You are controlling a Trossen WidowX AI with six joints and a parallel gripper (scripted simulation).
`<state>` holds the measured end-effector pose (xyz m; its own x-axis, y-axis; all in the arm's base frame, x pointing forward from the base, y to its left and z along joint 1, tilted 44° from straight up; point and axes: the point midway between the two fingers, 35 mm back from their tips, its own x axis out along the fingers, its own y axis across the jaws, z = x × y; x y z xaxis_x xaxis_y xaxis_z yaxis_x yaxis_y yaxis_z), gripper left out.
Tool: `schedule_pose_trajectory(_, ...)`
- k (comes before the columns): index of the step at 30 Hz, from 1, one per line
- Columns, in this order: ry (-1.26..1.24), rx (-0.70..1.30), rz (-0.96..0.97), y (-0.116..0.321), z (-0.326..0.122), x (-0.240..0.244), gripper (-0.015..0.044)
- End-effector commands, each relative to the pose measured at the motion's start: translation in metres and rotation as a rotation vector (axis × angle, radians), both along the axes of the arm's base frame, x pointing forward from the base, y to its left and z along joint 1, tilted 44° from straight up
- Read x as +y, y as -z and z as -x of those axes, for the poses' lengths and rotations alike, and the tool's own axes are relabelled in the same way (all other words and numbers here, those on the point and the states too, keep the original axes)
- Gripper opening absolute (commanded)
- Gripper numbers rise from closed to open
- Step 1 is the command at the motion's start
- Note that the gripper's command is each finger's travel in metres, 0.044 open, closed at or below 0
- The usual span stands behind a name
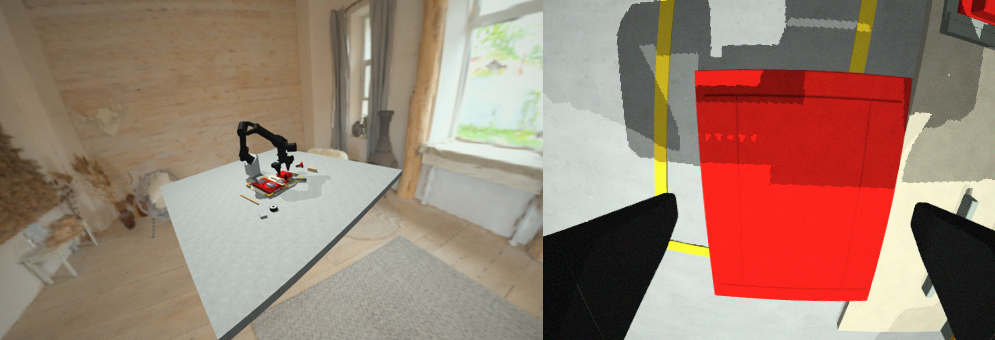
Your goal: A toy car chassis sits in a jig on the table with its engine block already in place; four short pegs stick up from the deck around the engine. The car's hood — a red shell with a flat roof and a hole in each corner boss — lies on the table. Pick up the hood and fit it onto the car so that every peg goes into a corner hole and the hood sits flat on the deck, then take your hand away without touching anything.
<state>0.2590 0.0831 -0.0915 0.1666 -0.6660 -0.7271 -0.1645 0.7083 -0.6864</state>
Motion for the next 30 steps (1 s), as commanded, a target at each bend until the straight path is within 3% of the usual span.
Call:
schedule_pose_trajectory(1,-0.004,0.001,0.004,0.001,0.000,-0.002,0.0440)
schedule_pose_trajectory(30,-0.004,0.001,0.005,0.011,-0.003,-0.012,0.0440)
